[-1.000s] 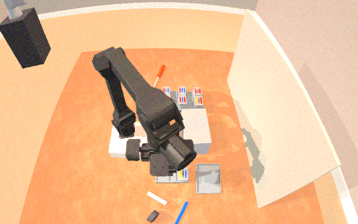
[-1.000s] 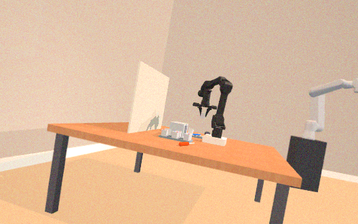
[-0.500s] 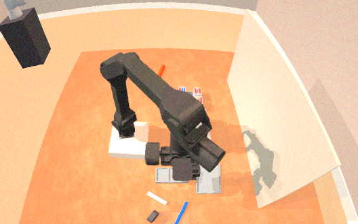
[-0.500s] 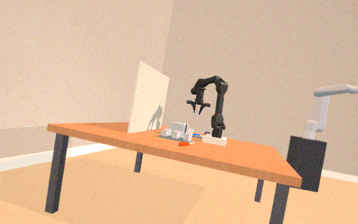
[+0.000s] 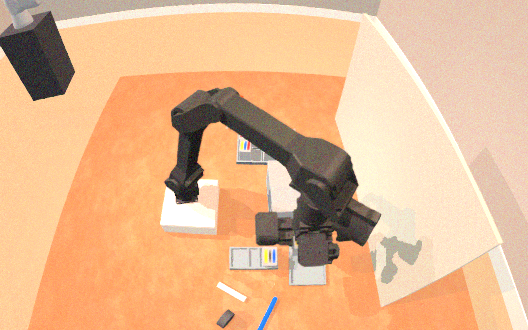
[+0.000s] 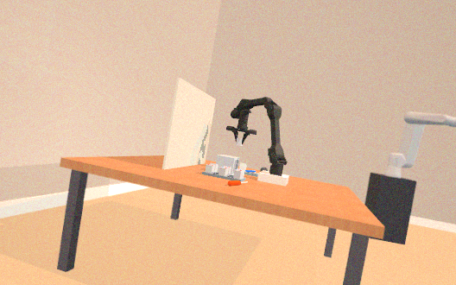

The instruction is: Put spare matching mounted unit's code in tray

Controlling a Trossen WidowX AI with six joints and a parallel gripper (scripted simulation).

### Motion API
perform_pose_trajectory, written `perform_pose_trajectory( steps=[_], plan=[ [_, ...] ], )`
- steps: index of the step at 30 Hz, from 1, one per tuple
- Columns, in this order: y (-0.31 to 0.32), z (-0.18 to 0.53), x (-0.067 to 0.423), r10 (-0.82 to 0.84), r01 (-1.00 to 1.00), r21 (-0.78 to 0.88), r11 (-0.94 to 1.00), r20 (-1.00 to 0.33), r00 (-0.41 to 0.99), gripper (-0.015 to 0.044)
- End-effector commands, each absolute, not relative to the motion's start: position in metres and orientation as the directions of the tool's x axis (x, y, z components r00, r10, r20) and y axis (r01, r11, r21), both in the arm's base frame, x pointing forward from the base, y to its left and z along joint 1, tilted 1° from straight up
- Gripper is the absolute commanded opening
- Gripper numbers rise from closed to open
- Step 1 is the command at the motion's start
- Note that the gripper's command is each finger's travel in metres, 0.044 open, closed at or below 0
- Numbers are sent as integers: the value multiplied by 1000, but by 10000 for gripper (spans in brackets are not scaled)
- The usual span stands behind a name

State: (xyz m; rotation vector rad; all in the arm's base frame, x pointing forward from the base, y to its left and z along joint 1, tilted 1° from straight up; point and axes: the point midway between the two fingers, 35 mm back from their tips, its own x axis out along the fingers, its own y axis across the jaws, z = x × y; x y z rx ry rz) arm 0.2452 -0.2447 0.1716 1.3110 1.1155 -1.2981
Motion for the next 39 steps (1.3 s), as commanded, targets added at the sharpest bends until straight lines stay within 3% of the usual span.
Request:
perform_pose_trajectory(
  steps=[1,8,39],
  plan=[
    [-244,172,265,-12,990,31,-138,-1000,29,0],
    [-242,167,296,-8,990,30,-140,-1000,29,0],
    [-246,146,301,-9,990,30,-140,-1000,29,0]
  ],
)
